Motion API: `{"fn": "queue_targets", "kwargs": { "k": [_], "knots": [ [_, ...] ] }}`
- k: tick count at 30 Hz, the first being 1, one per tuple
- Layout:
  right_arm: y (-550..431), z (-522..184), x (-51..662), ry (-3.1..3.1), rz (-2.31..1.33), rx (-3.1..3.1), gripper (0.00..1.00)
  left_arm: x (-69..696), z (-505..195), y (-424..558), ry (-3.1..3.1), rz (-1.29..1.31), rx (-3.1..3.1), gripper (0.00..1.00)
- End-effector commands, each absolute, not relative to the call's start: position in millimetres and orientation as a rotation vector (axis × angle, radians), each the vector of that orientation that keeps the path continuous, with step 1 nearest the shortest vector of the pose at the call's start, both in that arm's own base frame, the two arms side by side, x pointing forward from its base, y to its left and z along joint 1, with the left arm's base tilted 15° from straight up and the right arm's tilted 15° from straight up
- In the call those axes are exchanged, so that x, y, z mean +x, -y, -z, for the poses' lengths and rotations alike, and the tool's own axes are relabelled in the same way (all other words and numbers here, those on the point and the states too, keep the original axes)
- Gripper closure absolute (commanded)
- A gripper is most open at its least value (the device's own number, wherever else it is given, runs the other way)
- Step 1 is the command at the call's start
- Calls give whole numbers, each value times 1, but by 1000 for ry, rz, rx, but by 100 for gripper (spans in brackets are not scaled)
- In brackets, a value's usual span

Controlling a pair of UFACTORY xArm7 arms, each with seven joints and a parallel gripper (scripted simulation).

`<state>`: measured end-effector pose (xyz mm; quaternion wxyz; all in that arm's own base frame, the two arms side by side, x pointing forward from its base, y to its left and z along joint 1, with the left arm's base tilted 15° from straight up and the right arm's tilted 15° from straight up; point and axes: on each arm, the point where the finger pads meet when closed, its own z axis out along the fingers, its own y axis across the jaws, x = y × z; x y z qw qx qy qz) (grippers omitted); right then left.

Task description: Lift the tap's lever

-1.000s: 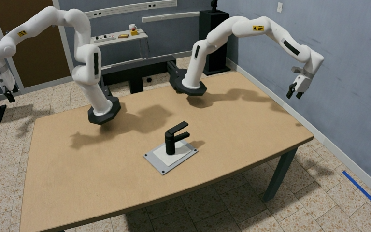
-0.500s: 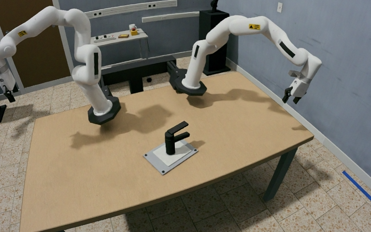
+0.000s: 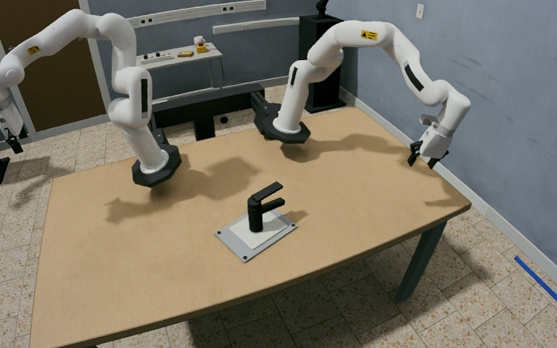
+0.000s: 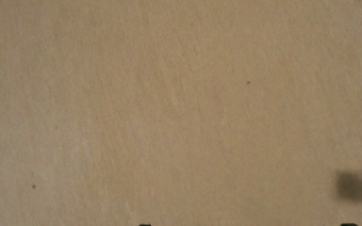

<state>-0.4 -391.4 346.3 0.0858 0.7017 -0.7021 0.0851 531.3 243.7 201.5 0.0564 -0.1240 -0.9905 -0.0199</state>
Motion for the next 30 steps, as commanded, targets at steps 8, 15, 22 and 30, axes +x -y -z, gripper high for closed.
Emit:
{"fn": "queue_targets", "kwargs": {
  "k": [8,15,22,30],
  "knots": [
    [392,-348,0,2091,-259,2089,0,546,-184,-160,2968,102,-570,0],
    [392,-348,0,2091,-259,2089,0,547,-172,-106,2934,129,-699,0],
    [392,-348,0,2091,-259,2089,0,542,-160,-54,2897,158,-827,0],
    [392,-348,0,2091,-259,2089,0,531,-149,-1,2853,191,-964,0]
  ]
}}
